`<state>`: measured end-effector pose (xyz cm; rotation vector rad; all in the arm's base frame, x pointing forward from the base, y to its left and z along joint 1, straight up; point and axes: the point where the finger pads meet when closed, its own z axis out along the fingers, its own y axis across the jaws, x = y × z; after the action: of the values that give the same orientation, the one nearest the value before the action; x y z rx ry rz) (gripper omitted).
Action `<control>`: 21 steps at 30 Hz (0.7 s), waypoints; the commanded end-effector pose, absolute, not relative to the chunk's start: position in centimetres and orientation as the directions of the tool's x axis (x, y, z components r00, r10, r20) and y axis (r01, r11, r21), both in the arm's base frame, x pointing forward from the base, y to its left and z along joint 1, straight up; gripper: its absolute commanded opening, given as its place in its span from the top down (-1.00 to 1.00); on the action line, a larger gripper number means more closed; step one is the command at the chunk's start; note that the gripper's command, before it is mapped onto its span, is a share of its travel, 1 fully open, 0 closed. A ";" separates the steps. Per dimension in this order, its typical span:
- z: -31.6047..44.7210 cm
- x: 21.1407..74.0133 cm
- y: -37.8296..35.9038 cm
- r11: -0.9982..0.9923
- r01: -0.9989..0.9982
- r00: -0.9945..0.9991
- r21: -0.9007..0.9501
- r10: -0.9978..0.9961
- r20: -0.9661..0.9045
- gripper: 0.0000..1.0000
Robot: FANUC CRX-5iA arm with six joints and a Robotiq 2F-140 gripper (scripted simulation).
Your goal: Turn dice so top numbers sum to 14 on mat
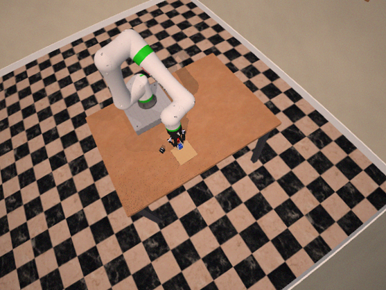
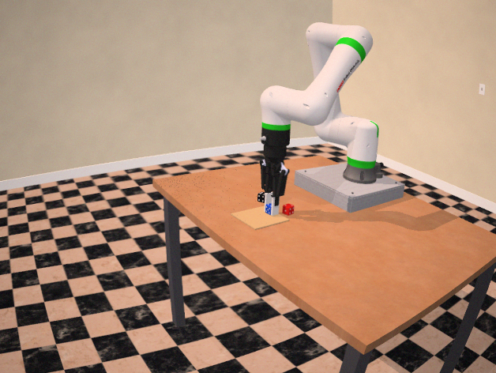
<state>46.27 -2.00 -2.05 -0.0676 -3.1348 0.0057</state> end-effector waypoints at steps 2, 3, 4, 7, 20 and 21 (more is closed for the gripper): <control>-2.1 46.3 -2.0 0.999 0.043 -0.999 -0.004 0.043 0.006 0.68; -2.1 46.3 -2.0 0.999 0.043 -0.999 -0.004 0.043 0.006 0.68; -2.2 46.3 -2.0 0.999 0.043 -0.999 -0.004 0.043 0.006 0.68; -2.2 46.3 -2.0 0.999 0.043 -0.999 -0.004 0.043 0.006 0.68; -2.3 46.3 -2.0 0.999 0.043 -0.999 -0.004 0.043 0.006 0.68; -2.3 46.3 -2.0 0.999 0.043 -0.999 -0.004 0.043 0.006 0.68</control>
<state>46.26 -2.01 -2.28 -0.0676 -3.1348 0.0057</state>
